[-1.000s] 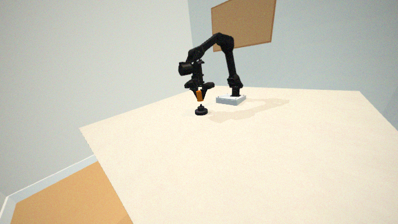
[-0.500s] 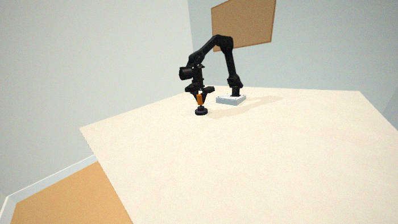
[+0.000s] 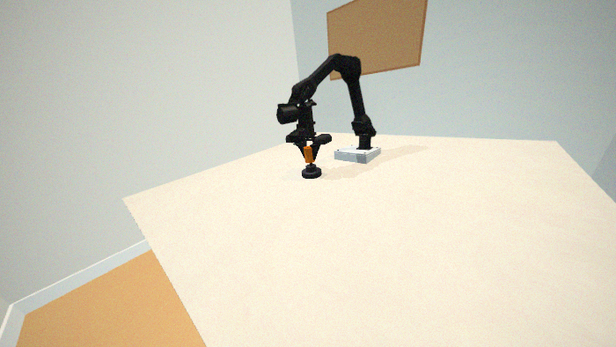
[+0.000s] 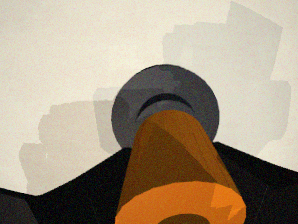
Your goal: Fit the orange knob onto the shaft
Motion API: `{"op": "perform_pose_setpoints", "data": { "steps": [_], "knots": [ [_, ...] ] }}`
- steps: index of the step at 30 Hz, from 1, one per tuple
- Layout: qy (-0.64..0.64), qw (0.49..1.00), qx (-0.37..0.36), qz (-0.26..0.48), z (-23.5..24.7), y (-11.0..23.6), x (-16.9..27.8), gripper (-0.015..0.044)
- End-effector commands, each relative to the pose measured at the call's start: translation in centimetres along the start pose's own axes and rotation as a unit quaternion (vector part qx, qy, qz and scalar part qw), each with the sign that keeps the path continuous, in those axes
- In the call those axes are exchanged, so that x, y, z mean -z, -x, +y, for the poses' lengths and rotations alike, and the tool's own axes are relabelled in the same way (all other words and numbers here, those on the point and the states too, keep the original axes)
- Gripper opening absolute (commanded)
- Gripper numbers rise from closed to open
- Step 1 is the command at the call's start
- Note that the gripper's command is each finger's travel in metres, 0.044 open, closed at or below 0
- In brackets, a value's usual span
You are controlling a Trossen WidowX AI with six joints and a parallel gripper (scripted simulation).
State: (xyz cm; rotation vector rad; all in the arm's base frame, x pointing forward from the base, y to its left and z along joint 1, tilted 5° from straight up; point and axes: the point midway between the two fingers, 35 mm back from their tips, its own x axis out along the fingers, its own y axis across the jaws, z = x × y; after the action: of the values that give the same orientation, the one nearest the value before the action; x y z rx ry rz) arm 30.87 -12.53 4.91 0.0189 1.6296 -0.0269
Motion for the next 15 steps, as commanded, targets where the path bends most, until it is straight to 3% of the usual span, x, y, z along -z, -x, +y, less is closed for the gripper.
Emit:
{"op": "perform_pose_setpoints", "data": {
  "steps": [1, 15],
  "knots": [
    [0.001, 1.000, 0.001, 0.000, 0.04, 0.00, 0.13, 0.0000],
    [0.001, 1.000, 0.001, 0.000, 0.10, 0.01, 0.25, 0.0000]
  ]
}}
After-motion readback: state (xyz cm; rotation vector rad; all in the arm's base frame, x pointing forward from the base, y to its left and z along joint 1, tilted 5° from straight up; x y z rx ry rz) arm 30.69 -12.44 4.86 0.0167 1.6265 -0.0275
